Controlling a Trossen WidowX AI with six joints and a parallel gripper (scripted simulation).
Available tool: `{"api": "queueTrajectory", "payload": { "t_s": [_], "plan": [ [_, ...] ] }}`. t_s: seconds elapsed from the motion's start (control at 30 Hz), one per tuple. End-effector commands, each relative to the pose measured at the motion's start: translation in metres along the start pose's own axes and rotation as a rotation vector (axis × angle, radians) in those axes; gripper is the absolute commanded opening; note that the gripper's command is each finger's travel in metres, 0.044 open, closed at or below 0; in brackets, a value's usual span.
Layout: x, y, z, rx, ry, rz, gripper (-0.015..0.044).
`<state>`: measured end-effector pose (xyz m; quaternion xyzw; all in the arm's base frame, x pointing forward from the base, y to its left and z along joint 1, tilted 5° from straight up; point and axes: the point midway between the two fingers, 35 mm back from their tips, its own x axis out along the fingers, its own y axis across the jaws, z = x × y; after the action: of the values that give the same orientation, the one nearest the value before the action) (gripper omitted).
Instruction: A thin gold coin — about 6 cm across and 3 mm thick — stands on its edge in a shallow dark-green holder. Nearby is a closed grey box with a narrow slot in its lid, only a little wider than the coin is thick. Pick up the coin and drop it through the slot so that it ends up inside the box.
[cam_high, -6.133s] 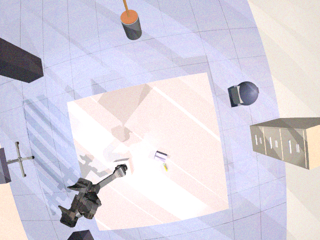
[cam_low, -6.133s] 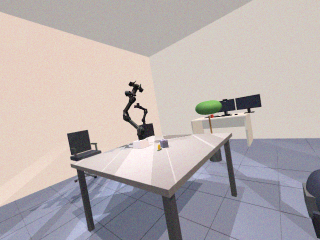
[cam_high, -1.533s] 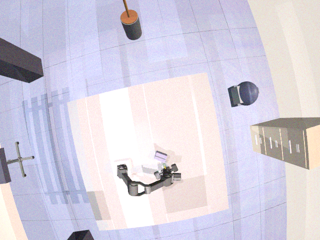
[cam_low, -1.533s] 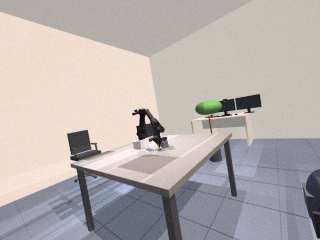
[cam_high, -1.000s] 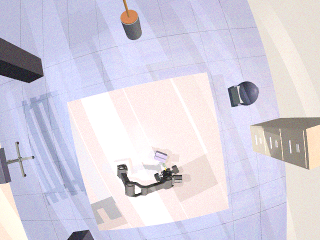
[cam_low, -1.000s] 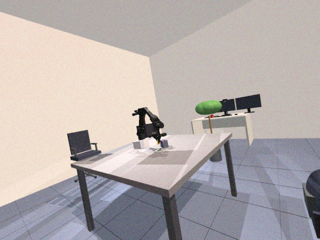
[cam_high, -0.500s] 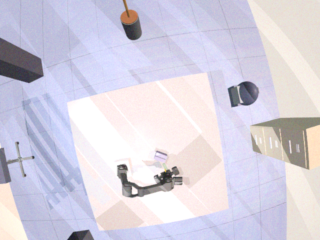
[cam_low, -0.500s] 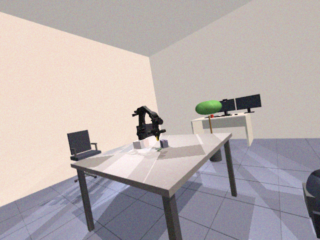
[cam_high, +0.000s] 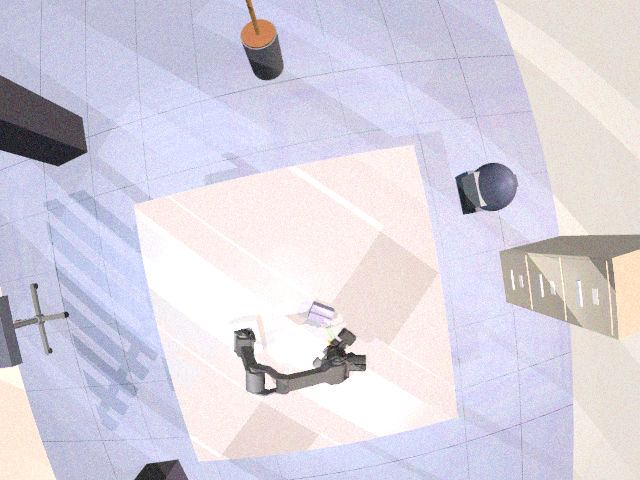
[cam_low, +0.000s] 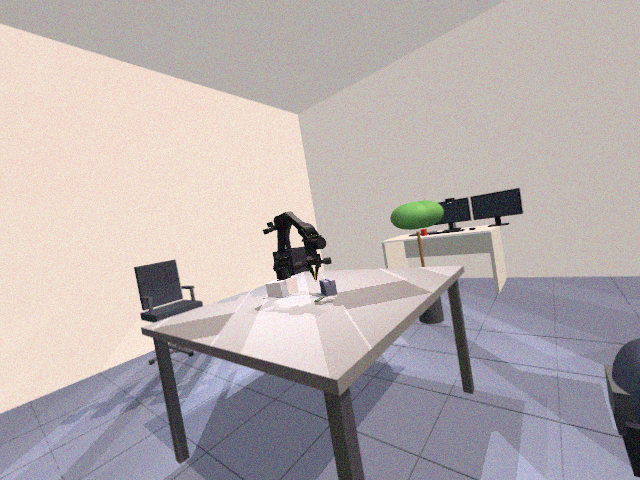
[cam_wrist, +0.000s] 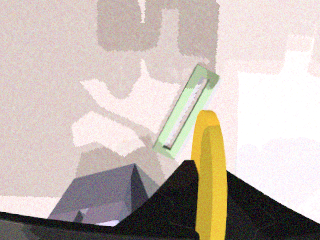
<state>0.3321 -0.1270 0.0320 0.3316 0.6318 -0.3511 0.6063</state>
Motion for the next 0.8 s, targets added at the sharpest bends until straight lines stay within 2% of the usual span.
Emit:
{"api": "queueTrajectory", "payload": {
  "t_s": [0.0,0.23,0.77],
  "plan": [
    [0.0,0.0,0.002,-0.123,0.0,-0.003,0.0],
    [0.0,0.0,0.005,-0.334,0.0,-0.004,0.0],
    [-0.001,0.016,-0.018,-0.34,0.001,-0.001,0.0]
  ]
}}
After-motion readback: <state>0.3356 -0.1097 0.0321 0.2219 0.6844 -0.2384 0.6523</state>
